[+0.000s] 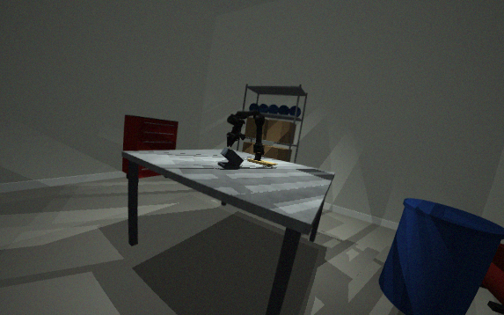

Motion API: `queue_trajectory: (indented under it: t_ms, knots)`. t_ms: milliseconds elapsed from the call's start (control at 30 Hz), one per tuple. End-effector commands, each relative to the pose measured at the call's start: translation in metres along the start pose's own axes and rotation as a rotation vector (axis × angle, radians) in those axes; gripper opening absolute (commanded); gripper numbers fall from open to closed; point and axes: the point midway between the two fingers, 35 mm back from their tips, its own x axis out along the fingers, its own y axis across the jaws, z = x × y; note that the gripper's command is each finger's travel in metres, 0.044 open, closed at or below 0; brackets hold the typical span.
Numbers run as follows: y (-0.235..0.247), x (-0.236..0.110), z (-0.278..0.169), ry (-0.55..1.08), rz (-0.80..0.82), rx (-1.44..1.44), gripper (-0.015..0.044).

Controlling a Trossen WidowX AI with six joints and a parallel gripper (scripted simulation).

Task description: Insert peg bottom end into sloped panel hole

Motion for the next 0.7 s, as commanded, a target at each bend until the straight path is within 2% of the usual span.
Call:
queue_trajectory:
  t_ms: [0,667]
  knots:
    - [0.012,0.005,0.000,-0.038,0.020,-0.066,0.0440]
    - [0.062,0.020,-0.003,-0.229,0.029,-0.411,0.0440]
